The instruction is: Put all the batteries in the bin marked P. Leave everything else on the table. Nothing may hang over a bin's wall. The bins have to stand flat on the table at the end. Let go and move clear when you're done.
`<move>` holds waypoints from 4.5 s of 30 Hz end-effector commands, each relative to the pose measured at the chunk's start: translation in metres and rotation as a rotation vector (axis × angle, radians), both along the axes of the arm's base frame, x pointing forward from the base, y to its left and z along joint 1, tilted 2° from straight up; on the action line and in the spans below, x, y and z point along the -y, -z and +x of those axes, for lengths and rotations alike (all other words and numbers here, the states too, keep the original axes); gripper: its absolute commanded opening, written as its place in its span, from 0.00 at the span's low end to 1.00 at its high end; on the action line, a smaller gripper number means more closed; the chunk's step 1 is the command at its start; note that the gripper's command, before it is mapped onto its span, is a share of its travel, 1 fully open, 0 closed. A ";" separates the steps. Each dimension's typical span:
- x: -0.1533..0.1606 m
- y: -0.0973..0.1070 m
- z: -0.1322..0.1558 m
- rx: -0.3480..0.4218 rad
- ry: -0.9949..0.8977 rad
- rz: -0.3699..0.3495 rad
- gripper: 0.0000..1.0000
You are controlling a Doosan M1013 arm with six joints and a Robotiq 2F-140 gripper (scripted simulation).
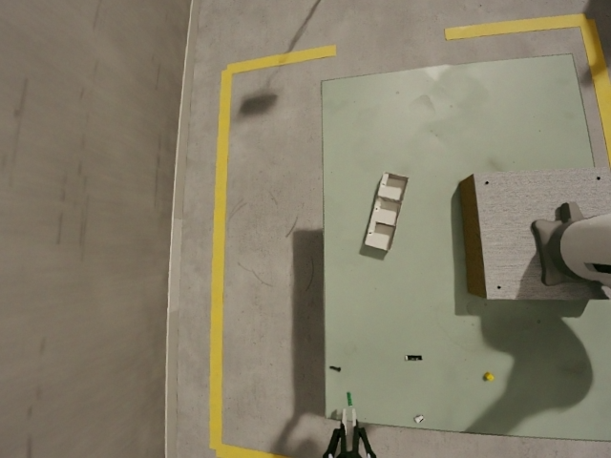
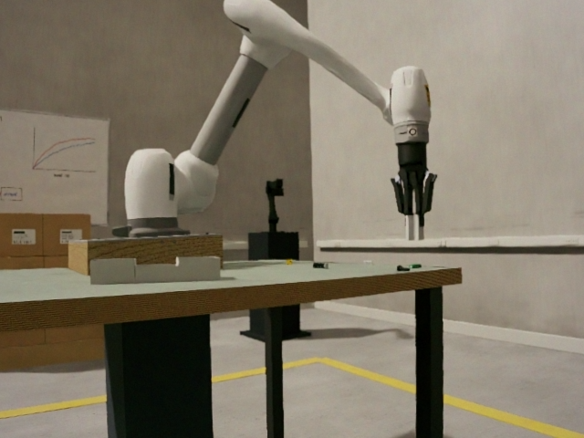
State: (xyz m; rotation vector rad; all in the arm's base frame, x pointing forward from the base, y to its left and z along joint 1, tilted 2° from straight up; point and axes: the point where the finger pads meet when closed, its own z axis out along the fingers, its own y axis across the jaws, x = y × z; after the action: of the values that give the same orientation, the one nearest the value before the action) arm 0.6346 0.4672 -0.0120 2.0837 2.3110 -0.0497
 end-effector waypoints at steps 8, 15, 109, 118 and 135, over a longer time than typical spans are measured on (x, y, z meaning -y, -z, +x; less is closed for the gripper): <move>0.000 -0.001 0.000 0.001 0.000 0.001 0.23; 0.000 -0.001 0.000 0.001 0.000 0.001 0.23; 0.002 0.042 0.000 0.001 0.000 0.001 0.12; 0.001 0.019 0.000 0.001 0.000 0.001 0.12; 0.001 0.009 0.000 0.001 0.000 0.001 0.12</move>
State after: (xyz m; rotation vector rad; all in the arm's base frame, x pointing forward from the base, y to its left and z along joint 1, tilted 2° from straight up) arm 0.6344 0.4661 -0.0222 2.0837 2.3110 -0.0497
